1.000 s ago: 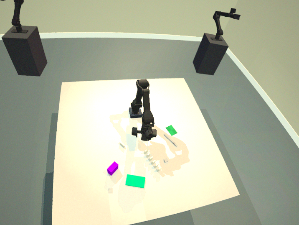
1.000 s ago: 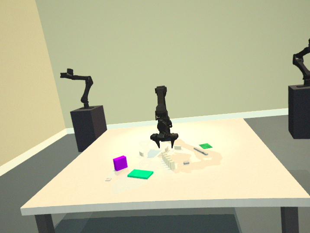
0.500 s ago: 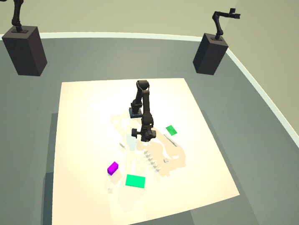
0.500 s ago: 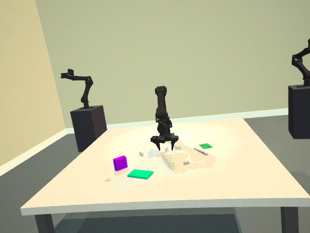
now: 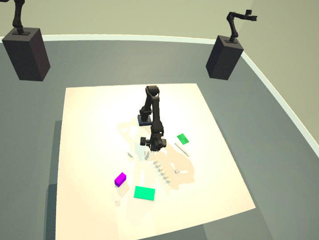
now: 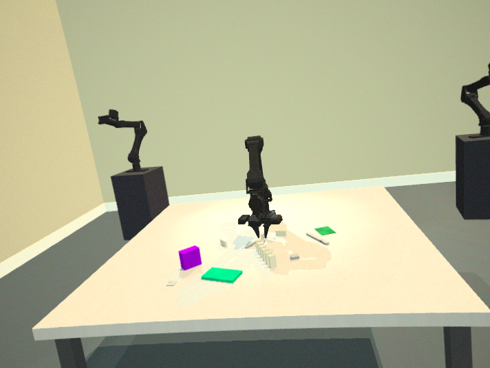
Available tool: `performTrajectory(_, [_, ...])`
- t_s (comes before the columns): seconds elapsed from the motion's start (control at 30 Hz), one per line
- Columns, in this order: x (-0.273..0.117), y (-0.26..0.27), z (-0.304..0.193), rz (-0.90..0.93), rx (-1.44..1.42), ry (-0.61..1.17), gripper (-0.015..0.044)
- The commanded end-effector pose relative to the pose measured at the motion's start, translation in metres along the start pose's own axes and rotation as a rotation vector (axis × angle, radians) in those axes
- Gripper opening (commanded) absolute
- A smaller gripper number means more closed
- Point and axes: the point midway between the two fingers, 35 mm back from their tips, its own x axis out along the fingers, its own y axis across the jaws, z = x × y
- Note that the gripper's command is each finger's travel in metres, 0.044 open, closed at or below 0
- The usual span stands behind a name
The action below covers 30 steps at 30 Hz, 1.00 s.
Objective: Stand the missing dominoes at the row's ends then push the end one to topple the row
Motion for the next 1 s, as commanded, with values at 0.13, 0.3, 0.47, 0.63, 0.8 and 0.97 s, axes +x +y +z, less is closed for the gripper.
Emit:
performTrajectory(0.13, [0.001,-0.001,-0.001,-0.004,-0.004,0.003,0.0027])
performTrajectory(0.3, [-0.006,0.0,-0.001,-0.004,-0.004,0.003,0.0027])
performTrajectory(0.47, [-0.063,0.003,0.001,-0.003,-0.004,0.002,0.0027])
performTrajectory(0.63, [-0.112,0.007,0.003,-0.003,-0.004,0.002,0.0027])
performTrajectory(0.8, [-0.116,0.01,0.008,-0.003,-0.006,0.002,0.0027])
performTrajectory(0.97, [-0.128,0.04,0.047,0.0,-0.023,-0.002,0.0027])
